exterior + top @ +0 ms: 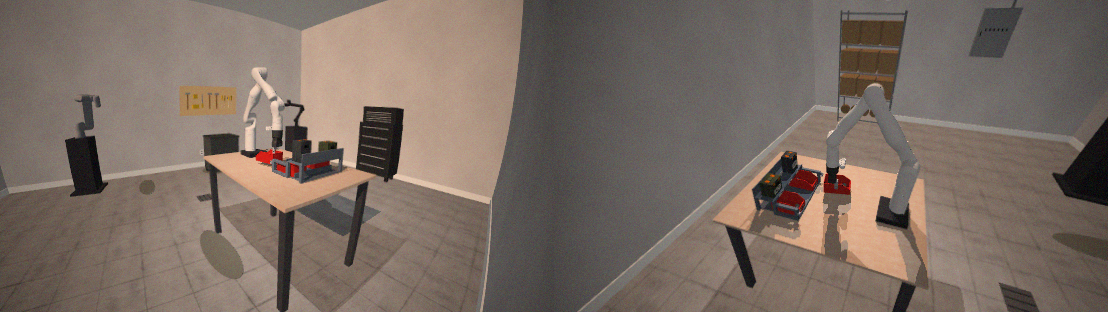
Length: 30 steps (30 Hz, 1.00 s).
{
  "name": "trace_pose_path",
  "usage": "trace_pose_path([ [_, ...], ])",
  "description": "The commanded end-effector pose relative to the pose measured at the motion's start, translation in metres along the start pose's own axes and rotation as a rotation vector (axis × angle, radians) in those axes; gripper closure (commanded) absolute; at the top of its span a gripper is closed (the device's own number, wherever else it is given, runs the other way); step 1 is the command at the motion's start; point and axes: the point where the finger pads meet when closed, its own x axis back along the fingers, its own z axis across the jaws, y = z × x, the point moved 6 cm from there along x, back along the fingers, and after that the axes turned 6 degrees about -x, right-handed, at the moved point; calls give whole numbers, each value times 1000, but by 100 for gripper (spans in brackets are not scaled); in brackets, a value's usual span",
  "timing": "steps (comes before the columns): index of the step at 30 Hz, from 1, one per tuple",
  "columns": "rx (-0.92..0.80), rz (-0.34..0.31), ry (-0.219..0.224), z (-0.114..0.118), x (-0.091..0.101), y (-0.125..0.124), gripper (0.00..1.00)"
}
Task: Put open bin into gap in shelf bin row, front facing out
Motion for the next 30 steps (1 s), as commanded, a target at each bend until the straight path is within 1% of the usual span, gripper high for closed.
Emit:
trace_pose_path([
  [1, 0, -3, -1, 0, 1, 1, 100],
  [20, -2, -3, -1, 1, 1, 1, 100],
  [25, -10, -3, -1, 6, 1, 2, 100],
  [30, -26, -3, -1, 15, 0, 4, 100],
])
